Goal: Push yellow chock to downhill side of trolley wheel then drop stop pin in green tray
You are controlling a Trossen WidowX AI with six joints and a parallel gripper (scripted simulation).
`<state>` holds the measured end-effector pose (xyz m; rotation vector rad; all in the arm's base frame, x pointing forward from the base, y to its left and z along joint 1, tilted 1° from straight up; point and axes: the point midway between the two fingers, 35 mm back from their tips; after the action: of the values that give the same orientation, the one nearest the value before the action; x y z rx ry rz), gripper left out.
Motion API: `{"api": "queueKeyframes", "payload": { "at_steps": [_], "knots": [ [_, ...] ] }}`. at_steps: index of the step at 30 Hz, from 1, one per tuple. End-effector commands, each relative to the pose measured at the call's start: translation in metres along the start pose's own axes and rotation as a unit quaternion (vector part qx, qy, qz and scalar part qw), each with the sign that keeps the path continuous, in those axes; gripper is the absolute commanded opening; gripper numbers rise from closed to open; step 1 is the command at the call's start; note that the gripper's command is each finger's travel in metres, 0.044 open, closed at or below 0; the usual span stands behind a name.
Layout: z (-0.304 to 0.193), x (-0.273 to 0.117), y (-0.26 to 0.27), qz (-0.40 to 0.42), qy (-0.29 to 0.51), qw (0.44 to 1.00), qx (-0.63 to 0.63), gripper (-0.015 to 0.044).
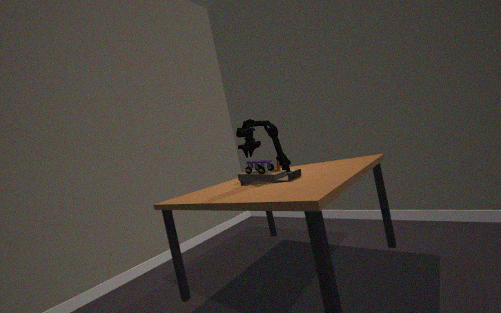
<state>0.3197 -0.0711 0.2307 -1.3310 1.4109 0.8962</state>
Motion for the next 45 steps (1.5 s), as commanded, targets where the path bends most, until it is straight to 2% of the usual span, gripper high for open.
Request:
{"api": "queueKeyframes", "payload": {
  "at_steps": [1, 45],
  "knots": [
    [0.0, 0.006, 0.0, 0.002, 0.003, 1.0, -0.004, 0.019],
    [-0.001, 0.069, 0.0, 0.002, 0.004, 1.0, -0.004, 0.019]
  ]
}}
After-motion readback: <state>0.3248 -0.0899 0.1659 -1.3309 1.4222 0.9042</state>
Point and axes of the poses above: the point midway between the two fingers, 35 mm back from their tips, its own x axis out along the fingers, its own y axis across the jaws, z = x × y, and after that the axes turned 12 degrees about x, right-handed
